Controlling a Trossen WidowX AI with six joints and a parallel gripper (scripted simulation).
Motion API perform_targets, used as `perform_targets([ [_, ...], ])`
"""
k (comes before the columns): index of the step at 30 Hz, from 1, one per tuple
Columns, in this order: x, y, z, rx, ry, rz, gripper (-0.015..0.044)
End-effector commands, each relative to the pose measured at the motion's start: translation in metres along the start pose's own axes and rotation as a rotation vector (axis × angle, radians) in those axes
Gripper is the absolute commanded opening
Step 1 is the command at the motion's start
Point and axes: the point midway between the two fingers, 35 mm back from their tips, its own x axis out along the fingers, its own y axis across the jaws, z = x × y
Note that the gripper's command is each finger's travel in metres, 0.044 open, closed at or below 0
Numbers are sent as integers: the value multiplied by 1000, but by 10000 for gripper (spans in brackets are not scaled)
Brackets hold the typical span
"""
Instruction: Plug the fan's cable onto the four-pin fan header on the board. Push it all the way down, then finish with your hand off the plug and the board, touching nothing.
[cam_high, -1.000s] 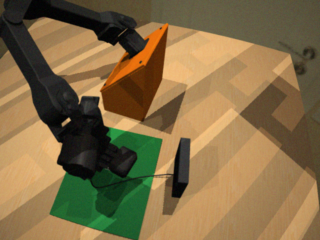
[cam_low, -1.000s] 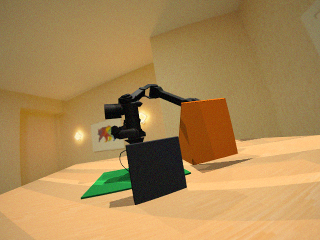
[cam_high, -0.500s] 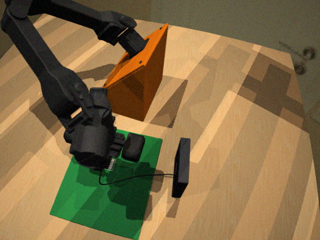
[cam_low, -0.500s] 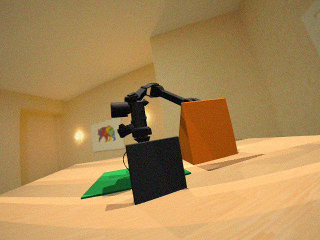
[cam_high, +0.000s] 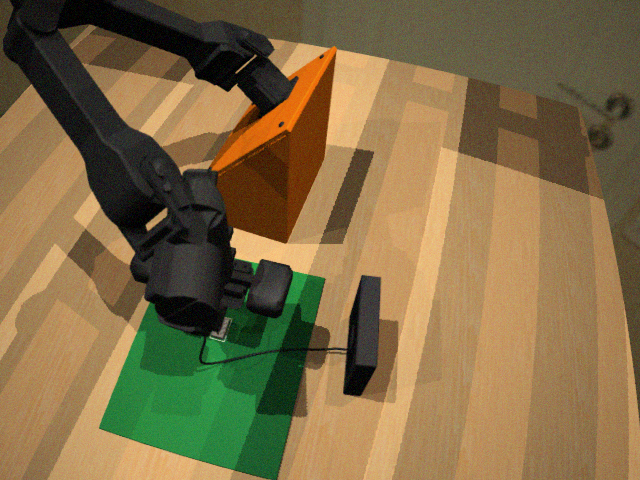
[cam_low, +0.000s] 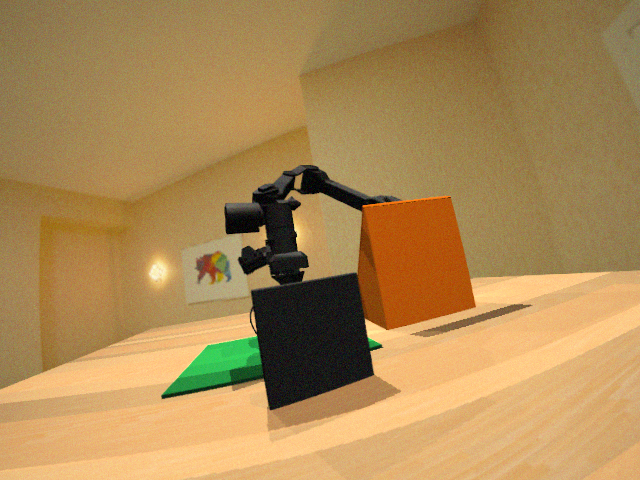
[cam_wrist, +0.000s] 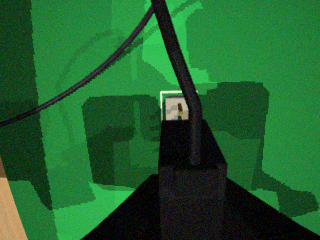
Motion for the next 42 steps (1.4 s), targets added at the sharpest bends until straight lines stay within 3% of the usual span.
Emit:
perform_targets([
  [1,7,1,0,-1,-1,3,0],
  [4,22,0,-1,1,-1,2,0],
  [42,24,-1,0,2,-1,2,0],
])
